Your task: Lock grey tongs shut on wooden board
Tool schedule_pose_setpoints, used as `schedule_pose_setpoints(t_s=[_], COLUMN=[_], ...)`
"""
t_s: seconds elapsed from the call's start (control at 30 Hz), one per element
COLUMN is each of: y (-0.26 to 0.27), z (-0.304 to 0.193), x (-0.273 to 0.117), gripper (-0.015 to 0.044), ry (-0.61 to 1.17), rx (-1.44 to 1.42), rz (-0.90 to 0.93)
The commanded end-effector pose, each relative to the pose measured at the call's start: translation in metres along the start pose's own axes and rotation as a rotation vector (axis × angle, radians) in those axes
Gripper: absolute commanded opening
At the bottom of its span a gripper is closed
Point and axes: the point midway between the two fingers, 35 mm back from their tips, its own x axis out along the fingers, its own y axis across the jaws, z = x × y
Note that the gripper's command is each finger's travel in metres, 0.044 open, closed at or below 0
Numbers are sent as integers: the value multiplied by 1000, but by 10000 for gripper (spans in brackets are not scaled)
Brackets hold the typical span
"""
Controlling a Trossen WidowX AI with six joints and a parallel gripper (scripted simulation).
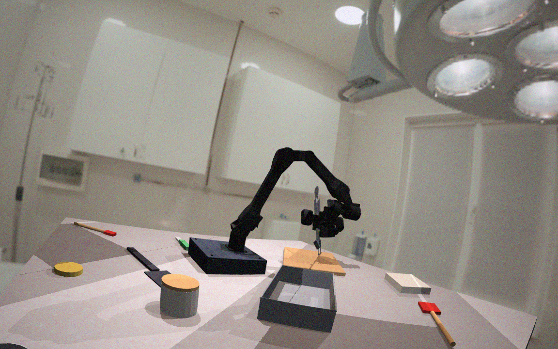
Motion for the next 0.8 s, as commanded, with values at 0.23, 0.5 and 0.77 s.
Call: schedule_pose_setpoints(t_s=[0.23,0.5,0.77], y=[-1,1,6], z=[8,12,10], x=[21,26,26], gripper=[-150,-150,-150], ry=[-340,-575,-797], rx=[33,42,31], rz=[-47,-26,37])
